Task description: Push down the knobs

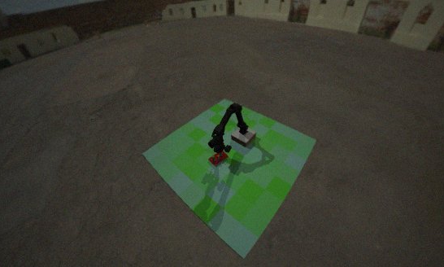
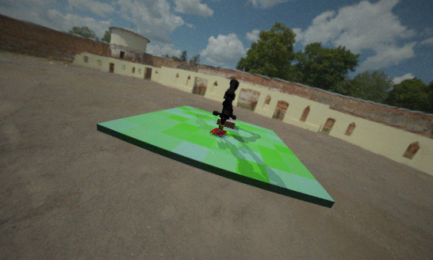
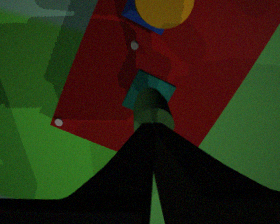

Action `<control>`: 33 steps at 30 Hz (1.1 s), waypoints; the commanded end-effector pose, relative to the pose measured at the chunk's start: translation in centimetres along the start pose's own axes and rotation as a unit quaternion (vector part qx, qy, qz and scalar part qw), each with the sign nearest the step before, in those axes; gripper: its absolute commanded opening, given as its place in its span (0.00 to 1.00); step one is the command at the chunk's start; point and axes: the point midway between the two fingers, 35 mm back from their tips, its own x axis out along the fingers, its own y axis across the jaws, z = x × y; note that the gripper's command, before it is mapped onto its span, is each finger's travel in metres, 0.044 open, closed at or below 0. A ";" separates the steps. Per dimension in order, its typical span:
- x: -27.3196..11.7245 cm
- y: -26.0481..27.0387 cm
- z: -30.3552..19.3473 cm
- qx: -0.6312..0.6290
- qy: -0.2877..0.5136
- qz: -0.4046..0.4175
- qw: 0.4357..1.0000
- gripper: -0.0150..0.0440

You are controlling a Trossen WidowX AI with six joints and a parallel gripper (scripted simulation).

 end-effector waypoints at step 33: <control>-3.9 -2.8 2.0 -0.216 -0.011 -0.029 0.976 0.25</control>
